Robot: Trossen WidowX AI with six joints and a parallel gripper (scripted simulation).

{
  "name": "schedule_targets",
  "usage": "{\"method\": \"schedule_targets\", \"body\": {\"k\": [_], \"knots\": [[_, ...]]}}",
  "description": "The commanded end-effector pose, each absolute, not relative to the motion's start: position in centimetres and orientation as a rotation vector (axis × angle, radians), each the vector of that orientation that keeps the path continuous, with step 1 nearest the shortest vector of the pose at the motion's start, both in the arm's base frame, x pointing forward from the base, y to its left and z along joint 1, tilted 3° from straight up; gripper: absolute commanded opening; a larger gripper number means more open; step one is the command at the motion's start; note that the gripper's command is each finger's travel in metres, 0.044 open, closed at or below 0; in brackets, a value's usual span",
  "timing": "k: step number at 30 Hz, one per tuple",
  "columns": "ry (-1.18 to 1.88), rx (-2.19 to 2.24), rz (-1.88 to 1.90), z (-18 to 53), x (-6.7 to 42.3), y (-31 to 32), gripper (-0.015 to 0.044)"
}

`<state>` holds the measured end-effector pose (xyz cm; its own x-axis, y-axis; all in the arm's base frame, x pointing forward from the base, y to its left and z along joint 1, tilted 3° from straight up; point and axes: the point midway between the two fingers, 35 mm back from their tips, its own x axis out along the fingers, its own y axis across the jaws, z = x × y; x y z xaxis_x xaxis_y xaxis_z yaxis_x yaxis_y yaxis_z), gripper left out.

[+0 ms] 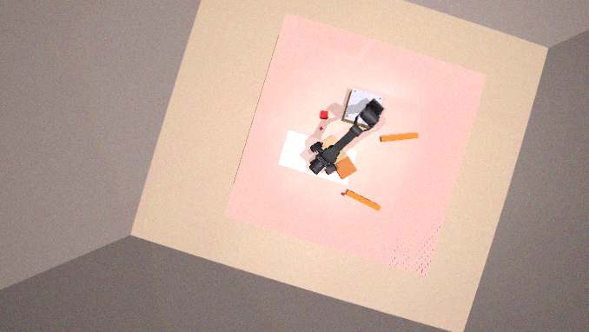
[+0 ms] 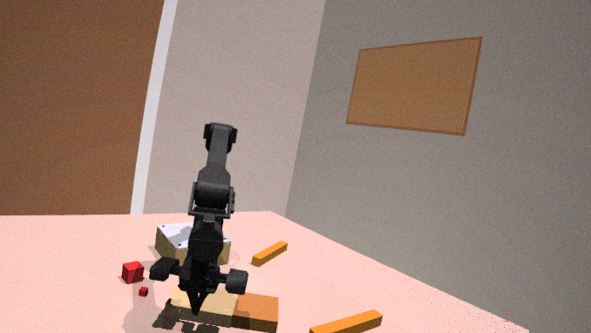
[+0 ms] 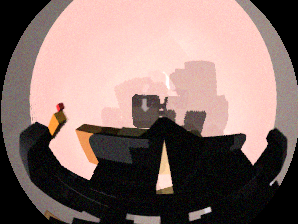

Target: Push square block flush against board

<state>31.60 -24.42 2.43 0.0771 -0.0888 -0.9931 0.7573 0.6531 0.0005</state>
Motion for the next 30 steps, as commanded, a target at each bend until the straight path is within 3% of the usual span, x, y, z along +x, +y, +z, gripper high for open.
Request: {"method": "schedule_targets", "body": {"k": [1,30], "knots": [[1.396,0.643,-0.702,-1.7,30.9,-24.1,0.0],[1.398,0.644,-0.702,-1.8,29.6,-22.5,0.0]]}}
